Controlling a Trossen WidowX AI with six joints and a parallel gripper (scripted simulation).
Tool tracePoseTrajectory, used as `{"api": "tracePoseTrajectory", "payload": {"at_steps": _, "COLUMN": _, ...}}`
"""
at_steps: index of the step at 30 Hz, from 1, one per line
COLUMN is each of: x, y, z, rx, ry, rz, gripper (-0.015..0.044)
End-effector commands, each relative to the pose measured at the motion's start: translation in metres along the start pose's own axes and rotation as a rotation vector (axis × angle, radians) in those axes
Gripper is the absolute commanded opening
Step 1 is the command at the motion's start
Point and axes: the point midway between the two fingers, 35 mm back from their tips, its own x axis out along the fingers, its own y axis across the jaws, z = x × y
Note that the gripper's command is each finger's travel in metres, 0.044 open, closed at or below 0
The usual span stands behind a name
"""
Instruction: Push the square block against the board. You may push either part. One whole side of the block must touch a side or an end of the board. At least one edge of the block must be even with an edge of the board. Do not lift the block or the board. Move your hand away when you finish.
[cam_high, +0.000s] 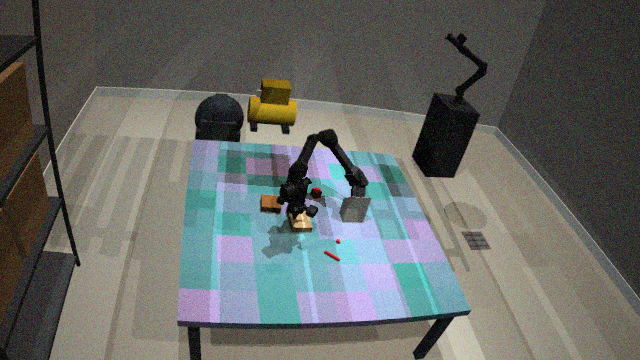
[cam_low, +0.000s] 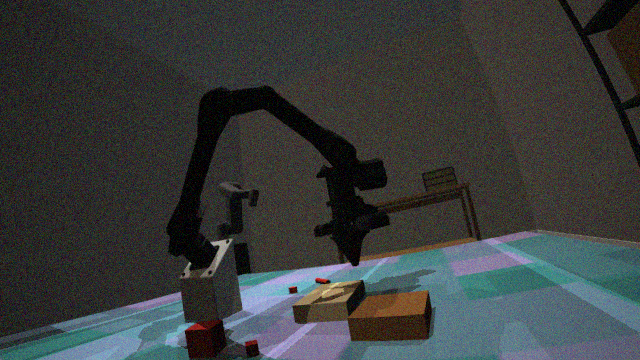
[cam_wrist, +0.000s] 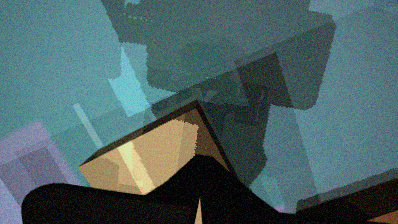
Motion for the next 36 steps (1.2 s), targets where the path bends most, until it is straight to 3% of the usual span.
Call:
{"api": "tracePoseTrajectory", "payload": {"at_steps": 1, "x": 0.002, "y": 0.01, "z": 0.011, "rx": -0.165, "ry": 0.006, "rz": 0.001, "gripper": 0.0}}
{"api": "tracePoseTrajectory", "payload": {"at_steps": 15, "x": 0.006, "y": 0.036, "z": 0.036, "rx": -0.623, "ry": 0.022, "rz": -0.008, "gripper": 0.0}}
{"api": "tracePoseTrajectory", "payload": {"at_steps": 23, "x": 0.01, "y": 0.036, "z": 0.036, "rx": -0.628, "ry": 0.022, "rz": -0.008, "gripper": 0.0}}
{"api": "tracePoseTrajectory", "payload": {"at_steps": 28, "x": 0.062, "y": 0.035, "z": 0.034, "rx": -0.628, "ry": 0.025, "rz": -0.009, "gripper": 0.0}}
{"api": "tracePoseTrajectory", "payload": {"at_steps": 36, "x": 0.062, "y": 0.033, "z": 0.032, "rx": -0.628, "ry": 0.024, "rz": -0.009, "gripper": 0.0}}
